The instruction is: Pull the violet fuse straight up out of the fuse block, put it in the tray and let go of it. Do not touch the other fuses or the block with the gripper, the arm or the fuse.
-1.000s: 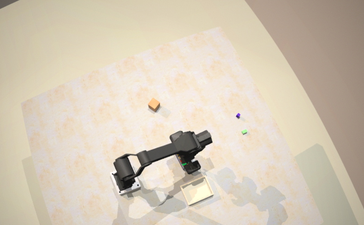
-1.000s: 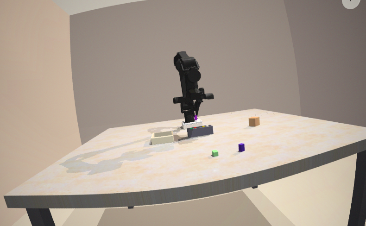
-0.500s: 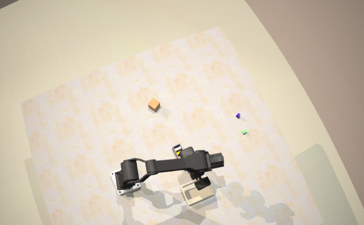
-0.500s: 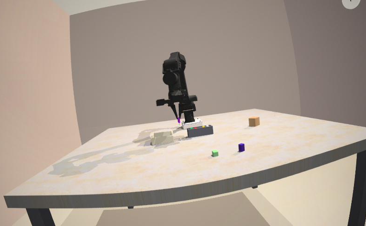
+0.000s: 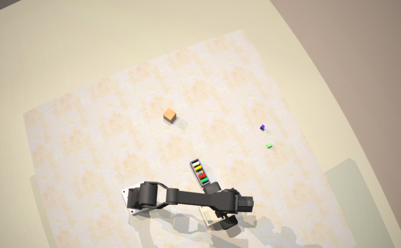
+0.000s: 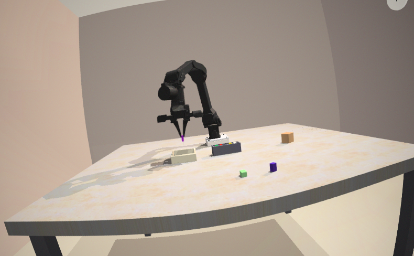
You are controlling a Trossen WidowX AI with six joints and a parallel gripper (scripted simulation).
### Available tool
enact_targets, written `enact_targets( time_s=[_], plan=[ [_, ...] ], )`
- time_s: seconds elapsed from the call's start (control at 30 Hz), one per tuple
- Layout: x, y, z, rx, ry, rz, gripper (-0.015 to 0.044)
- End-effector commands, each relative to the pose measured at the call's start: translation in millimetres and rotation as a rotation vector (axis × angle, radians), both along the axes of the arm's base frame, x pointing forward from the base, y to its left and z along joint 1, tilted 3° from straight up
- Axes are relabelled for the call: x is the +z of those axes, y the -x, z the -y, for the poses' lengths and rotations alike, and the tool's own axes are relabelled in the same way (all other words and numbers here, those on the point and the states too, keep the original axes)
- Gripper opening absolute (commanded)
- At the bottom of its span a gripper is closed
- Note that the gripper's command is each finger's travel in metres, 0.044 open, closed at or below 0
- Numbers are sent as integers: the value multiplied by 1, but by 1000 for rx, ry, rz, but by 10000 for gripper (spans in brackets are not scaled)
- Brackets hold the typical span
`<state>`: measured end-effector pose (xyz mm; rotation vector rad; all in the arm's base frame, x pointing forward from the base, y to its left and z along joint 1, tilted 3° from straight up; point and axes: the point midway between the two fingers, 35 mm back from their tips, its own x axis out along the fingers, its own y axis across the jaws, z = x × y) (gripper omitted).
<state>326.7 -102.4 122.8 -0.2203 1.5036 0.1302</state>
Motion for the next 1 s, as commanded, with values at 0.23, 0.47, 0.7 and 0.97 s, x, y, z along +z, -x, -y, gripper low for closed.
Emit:
enact_targets(
  time_s=[0.23, 0.47, 0.7, 0.97],
  plan=[
    [-9, -2, 5, 9, -4, 3, 0],
    [-20, -3, 6, 9, -4, 3, 0],
    [-32, -3, 6, 9, -4, 3, 0],
    [-36, -4, 7, 5, 1, 5, 26]
  ],
)
